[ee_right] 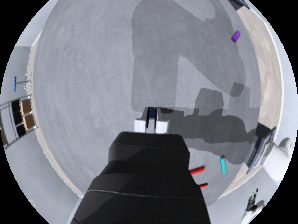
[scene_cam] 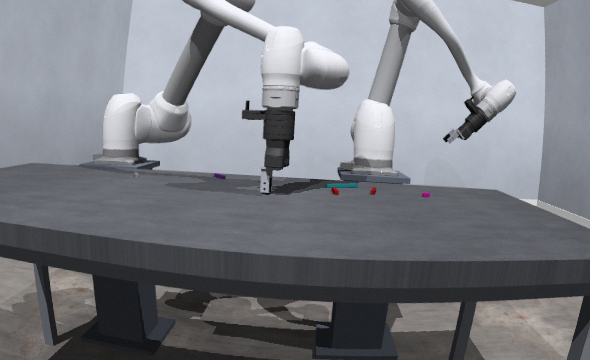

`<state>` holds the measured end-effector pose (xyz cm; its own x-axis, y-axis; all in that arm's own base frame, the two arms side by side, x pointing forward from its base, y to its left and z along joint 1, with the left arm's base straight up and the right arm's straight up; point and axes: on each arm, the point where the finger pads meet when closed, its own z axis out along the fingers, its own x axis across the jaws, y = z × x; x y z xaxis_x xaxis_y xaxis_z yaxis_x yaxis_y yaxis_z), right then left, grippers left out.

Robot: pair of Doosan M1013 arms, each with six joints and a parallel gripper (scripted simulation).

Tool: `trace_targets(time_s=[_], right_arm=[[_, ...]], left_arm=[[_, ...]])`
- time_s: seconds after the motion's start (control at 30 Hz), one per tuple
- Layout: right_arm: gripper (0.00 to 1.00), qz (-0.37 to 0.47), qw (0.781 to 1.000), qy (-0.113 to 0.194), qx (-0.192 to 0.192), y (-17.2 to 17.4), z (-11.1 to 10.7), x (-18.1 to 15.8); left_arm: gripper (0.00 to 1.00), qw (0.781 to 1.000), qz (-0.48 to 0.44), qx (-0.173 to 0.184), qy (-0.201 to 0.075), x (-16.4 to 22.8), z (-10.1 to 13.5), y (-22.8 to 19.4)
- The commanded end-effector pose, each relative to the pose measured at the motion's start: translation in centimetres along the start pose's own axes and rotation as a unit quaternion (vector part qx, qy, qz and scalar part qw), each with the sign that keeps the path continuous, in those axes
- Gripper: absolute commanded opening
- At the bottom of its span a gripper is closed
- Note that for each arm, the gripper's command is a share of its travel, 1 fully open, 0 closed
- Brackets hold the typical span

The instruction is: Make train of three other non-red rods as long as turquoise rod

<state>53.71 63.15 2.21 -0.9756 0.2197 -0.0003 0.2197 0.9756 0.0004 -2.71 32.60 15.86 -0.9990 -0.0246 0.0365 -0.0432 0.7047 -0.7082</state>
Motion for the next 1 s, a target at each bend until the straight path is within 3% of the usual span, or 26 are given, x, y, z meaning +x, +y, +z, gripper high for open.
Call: trace_targets(time_s=[0.0, 0.1, 0.13, 0.3, 0.33, 0.4, 0.43, 0.57, 0.6, 0.97], right_arm=[[0.24, -0.002, 1.0, 0.0, 0.0, -0.18, 0.12, -0.34], [0.24, -0.002, 1.0, 0.0, 0.0, -0.18, 0.12, -0.34], [0.3, -0.002, 1.0, 0.0, 0.0, -0.18, 0.12, -0.34], [0.36, -0.002, 1.0, 0.0, 0.0, -0.18, 0.12, -0.34], [0.42, -0.002, 1.0, 0.0, 0.0, -0.18, 0.12, -0.34], [0.42, -0.002, 1.0, 0.0, 0.0, -0.18, 0.12, -0.34], [0.48, -0.002, 1.0, 0.0, 0.0, -0.18, 0.12, -0.34], [0.48, -0.002, 1.0, 0.0, 0.0, -0.18, 0.12, -0.34], [0.54, -0.002, 1.0, 0.0, 0.0, -0.18, 0.12, -0.34], [0.54, -0.002, 1.0, 0.0, 0.0, -0.19, -0.02, -0.33]], left_arm=[[1.0, 1.0, -0.001, -0.001, 0.0, 0.25, 0.16, -0.18], [1.0, 1.0, -0.001, -0.001, 0.0, 0.25, 0.16, -0.18], [1.0, 1.0, -0.001, -0.001, 0.0, 0.25, 0.16, -0.18], [1.0, 1.0, -0.001, -0.001, 0.0, 0.25, 0.16, -0.18], [1.0, 1.0, -0.001, -0.001, 0.0, 0.25, 0.16, -0.18], [1.0, 1.0, -0.001, -0.001, 0.0, 0.25, 0.16, -0.18], [1.0, 1.0, -0.001, -0.001, 0.0, 0.25, 0.16, -0.18], [1.0, 1.0, -0.001, -0.001, 0.0, 0.25, 0.16, -0.18], [1.0, 1.0, -0.001, -0.001, 0.0, 0.25, 0.16, -0.18], [1.0, 1.0, -0.001, -0.001, 0.0, 0.25, 0.16, -0.18]])
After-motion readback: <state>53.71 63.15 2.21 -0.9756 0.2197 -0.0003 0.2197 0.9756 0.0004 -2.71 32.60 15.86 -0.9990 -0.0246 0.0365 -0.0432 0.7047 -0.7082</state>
